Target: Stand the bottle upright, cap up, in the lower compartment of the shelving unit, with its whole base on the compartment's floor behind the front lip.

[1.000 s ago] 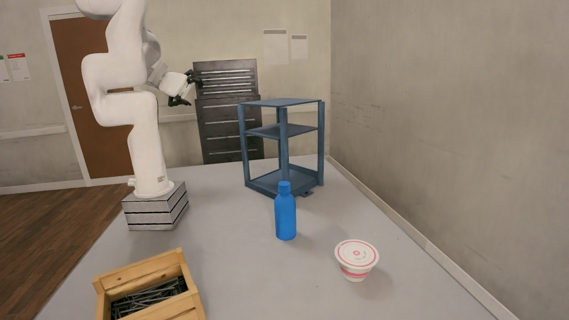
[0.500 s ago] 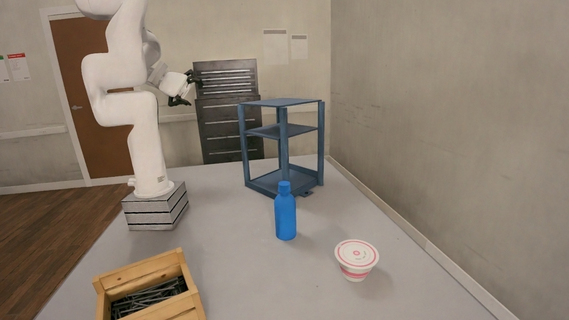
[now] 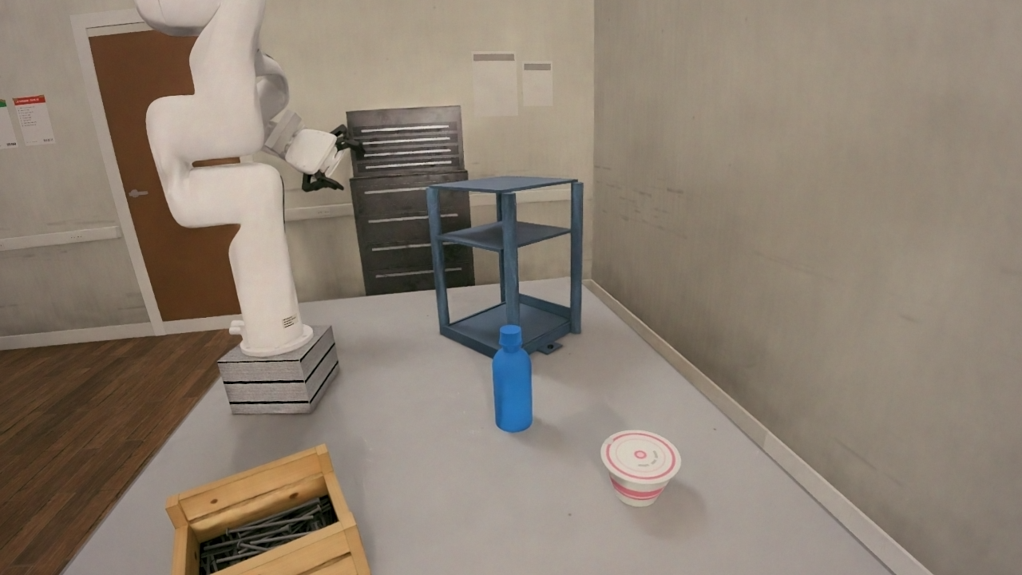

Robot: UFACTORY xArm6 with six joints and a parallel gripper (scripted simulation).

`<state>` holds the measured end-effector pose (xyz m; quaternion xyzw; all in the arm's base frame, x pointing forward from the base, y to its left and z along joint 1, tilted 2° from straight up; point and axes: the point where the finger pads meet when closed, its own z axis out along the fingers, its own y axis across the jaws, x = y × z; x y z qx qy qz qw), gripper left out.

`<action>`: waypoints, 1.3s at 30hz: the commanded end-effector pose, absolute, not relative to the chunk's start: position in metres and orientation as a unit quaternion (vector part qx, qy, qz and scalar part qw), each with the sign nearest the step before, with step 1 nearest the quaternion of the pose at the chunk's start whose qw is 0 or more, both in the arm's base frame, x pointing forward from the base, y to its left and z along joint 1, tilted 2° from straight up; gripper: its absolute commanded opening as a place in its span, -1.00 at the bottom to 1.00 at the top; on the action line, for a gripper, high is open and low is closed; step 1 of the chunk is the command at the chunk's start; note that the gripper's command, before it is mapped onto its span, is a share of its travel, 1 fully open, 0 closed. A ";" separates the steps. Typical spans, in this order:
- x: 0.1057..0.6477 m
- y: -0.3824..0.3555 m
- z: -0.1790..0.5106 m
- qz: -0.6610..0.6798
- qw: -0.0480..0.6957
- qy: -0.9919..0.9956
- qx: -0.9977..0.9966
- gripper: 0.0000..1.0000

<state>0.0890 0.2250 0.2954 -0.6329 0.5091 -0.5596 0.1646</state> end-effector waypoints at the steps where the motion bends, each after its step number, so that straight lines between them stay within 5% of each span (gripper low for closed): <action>1: 0.089 0.226 0.296 -0.558 0.166 0.511 -0.633 1.00; 39: 0.088 0.226 0.292 -0.543 0.186 0.528 -0.626 1.00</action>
